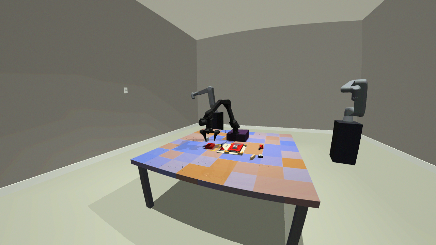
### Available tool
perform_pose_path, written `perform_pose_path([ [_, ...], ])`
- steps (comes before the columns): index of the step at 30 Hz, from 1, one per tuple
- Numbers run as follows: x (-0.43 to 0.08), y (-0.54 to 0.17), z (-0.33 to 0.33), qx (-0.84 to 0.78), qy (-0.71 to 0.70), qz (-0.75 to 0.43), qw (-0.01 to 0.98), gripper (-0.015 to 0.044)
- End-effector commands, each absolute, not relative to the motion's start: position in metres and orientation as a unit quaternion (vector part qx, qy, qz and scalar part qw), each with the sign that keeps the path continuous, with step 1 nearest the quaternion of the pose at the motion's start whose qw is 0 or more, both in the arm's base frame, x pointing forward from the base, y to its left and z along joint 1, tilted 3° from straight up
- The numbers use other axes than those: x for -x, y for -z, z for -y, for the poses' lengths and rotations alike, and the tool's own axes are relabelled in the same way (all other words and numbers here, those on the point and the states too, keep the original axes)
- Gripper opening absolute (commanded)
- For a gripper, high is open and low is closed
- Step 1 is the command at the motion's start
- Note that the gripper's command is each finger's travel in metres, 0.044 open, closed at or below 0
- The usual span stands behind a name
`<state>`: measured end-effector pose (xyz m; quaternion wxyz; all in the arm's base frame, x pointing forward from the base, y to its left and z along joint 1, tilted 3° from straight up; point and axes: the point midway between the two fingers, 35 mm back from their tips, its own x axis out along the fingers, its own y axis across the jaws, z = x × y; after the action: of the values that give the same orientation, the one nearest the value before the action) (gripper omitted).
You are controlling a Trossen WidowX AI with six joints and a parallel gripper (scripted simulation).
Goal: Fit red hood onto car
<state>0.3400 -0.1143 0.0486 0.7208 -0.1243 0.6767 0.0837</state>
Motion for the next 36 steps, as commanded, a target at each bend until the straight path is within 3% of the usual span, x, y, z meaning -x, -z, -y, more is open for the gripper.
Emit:
perform_pose_path([
  [1, -0.340, -0.046, 0.115, 0.127, -0.083, -0.677, 0.720, 0.0440],
  [36, -0.342, -0.025, 0.116, 0.127, -0.083, -0.677, 0.720, 0.0440],
])
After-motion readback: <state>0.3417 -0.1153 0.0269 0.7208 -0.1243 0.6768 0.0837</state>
